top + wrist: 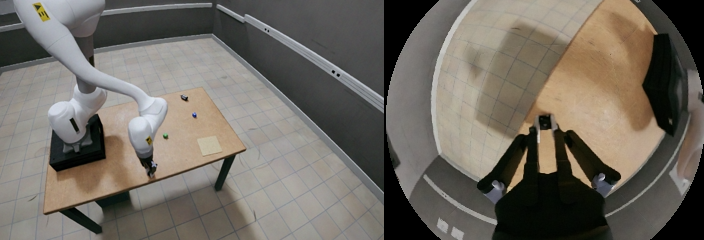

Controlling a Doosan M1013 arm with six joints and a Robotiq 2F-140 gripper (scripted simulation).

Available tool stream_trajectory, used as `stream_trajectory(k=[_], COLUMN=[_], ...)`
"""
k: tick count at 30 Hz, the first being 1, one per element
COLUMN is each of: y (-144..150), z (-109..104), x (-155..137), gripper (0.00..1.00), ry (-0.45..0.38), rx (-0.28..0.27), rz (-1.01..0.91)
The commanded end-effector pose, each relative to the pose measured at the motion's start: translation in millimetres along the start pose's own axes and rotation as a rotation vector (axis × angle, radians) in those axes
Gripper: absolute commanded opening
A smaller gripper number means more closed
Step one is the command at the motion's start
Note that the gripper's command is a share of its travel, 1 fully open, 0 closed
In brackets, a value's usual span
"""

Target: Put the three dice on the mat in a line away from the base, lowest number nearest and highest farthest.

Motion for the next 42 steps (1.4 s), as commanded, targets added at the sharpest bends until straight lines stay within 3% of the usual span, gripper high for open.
stream_trajectory(k=[1,19,23,30,32,37,42], y=[-0.3,-0.3,-0.3,-0.2,-0.2,-0.2,-0.2], z=[-0.4,-3.6,-19.8,-70.6,-70.6,-96.4,-100.4], x=[-0.1,-0.1,-0.1,-0.1,-0.1,-0.1,-0.1], gripper=[0.21,0.21,0.21,0.21,0.21,0.21,0.21], ry=[0.0,0.0,0.0,0.0,0.0,0.0,0.0], rx=[0.001,0.001,0.001,0.001,0.001,0.001,0.001], rz=[0.0,0.0,0.0,0.0,0.0,0.0,0.0])
Point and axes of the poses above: the point where the finger pads meet when closed, its own z axis out along the fingers, its own y axis across the jaws, x = y × z, the point moved 9 cm from there along -z, back along the fingers, and after that the axes turned 5 degrees about -z, right-handed, at the moved point
